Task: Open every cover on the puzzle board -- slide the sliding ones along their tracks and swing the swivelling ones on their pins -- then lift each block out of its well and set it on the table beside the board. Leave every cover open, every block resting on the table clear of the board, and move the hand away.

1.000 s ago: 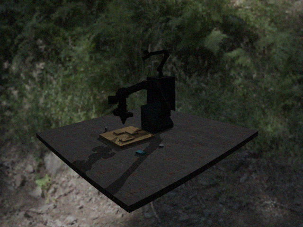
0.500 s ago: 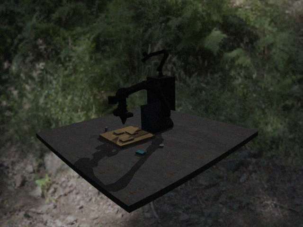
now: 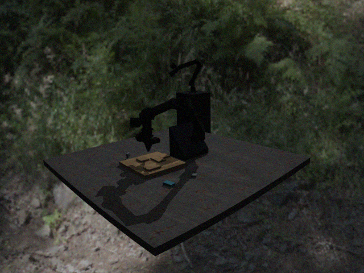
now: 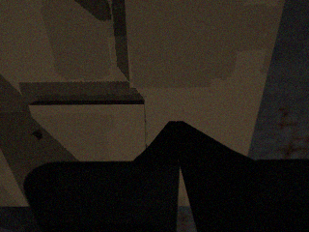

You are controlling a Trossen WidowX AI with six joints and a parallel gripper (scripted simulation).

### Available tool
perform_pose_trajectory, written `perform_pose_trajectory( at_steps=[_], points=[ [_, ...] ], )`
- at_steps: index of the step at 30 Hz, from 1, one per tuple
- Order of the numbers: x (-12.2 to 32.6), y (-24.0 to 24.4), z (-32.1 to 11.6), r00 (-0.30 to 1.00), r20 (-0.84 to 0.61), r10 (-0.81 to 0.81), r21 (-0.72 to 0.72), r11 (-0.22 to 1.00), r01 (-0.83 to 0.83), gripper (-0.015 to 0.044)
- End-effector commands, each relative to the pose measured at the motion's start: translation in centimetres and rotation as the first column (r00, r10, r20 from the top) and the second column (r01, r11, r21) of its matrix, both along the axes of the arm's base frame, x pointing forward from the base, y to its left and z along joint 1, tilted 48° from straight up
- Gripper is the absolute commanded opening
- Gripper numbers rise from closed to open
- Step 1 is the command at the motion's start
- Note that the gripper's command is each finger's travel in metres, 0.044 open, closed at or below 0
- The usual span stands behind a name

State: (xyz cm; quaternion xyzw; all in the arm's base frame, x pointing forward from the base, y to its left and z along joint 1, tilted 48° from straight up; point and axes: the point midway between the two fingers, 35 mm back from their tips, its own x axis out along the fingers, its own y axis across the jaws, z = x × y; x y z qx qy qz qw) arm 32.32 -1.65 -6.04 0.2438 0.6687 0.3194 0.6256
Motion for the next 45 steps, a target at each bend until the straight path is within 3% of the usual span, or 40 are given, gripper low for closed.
perform_pose_trajectory(
  at_steps=[1,45],
  points=[
    [-0.2,0.5,-0.5,1.0,-0.009,-0.003,0.005,1.0,0.003,0.0],
    [-0.6,3.3,-3.2,1.0,-0.009,-0.003,0.008,1.0,0.003,0.0]
  ],
)
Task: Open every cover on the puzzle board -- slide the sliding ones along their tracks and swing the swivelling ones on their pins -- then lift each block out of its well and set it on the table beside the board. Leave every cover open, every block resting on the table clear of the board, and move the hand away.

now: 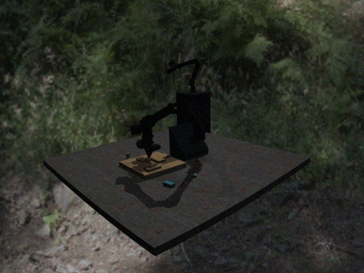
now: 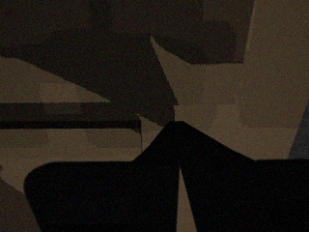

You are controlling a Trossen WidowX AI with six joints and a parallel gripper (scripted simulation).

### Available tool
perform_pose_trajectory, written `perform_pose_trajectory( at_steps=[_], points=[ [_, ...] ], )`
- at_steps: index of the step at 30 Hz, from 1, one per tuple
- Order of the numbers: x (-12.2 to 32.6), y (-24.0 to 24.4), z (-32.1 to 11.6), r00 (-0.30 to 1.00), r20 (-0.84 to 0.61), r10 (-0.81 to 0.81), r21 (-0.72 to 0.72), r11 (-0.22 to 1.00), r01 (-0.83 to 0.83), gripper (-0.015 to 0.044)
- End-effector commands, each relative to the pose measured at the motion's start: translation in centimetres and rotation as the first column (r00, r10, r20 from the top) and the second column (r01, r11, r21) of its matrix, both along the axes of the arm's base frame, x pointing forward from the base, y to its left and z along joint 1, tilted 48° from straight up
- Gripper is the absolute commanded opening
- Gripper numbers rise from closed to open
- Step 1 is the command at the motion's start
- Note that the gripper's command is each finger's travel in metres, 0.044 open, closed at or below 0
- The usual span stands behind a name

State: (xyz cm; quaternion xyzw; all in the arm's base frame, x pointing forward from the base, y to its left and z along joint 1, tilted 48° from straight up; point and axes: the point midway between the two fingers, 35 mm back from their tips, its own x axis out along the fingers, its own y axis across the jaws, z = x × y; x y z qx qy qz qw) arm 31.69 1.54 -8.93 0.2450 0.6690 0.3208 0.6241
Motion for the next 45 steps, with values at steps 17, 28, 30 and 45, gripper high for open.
perform_pose_trajectory(
  at_steps=[17,28,30,45],
  points=[
    [1.7,0.2,-0.3,1.0,-0.006,-0.004,0.003,1.0,0.004,0.0],
    [2.8,0.3,-0.4,1.0,-0.005,-0.004,0.003,1.0,0.004,0.0],
    [3.0,0.3,-0.4,1.0,-0.005,-0.004,0.003,1.0,0.004,0.0],
    [4.5,0.5,-0.4,1.0,-0.004,-0.004,0.003,1.0,0.004,0.0]
  ],
)
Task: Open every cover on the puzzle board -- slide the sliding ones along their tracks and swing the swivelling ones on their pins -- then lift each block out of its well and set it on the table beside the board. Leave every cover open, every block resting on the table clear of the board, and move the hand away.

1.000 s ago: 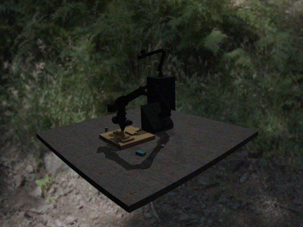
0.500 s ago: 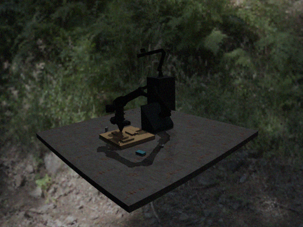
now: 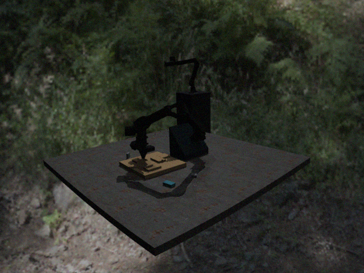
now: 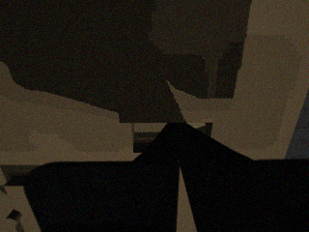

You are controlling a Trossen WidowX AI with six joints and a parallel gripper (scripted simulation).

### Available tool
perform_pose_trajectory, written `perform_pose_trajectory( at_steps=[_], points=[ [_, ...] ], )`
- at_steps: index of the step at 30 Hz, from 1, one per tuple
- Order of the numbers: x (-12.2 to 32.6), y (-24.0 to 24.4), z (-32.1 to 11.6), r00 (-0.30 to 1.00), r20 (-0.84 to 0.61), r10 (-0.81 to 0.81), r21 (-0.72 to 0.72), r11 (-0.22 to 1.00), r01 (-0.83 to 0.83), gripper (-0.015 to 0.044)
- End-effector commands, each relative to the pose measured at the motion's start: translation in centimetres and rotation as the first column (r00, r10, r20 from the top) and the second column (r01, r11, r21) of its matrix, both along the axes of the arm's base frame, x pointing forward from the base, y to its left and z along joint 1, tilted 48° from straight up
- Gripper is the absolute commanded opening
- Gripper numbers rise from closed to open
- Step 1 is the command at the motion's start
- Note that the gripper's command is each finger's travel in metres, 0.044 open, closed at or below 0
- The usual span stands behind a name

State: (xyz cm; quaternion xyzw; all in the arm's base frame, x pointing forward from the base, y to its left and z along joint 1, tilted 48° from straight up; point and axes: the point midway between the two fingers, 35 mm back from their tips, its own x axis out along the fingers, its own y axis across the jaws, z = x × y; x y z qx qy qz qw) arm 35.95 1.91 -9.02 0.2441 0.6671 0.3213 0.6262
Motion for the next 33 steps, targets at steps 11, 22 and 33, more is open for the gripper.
perform_pose_trajectory(
  at_steps=[11,22,33],
  points=[
    [1.4,0.2,-0.3,1.0,-0.01,-0.004,0.004,1.0,0.004,0.0],
    [2.5,0.4,-0.3,1.0,-0.01,-0.004,0.004,1.0,0.004,0.0],
    [3.5,0.7,-0.3,1.0,-0.009,-0.004,0.005,1.0,0.004,0.0]
  ],
)
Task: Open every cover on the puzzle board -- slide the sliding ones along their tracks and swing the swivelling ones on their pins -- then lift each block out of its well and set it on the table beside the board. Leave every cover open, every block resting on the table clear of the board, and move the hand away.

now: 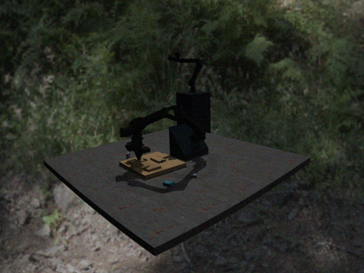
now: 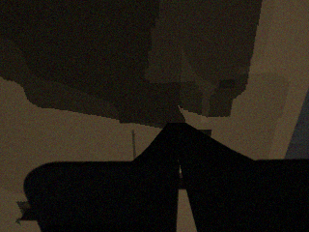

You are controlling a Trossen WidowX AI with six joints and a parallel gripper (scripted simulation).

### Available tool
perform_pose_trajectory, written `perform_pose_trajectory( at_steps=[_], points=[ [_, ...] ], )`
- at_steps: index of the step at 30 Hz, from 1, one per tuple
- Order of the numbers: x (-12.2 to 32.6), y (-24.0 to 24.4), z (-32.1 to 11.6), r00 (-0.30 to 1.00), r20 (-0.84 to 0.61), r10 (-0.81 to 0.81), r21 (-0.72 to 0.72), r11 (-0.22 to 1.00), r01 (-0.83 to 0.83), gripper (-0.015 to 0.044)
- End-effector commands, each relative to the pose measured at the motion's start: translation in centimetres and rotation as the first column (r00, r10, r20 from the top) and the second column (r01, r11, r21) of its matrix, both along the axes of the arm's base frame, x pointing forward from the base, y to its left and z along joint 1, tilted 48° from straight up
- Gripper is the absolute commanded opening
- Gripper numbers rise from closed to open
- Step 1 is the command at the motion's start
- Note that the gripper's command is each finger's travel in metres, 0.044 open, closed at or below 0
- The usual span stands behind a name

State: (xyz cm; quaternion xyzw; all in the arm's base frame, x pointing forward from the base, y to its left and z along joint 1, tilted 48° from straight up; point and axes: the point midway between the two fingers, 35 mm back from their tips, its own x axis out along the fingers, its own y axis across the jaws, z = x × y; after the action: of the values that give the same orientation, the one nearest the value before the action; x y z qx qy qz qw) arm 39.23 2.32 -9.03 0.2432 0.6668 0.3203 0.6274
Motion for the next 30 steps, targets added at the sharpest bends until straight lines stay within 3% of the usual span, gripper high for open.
perform_pose_trajectory(
  at_steps=[1,30],
  points=[
    [0.3,0.3,-0.3,1.0,-0.011,-0.003,0.007,1.0,0.003,0.0],
    [1.5,-2.0,1.9,1.0,-0.011,-0.003,0.006,1.0,0.003,0.0]
  ],
)
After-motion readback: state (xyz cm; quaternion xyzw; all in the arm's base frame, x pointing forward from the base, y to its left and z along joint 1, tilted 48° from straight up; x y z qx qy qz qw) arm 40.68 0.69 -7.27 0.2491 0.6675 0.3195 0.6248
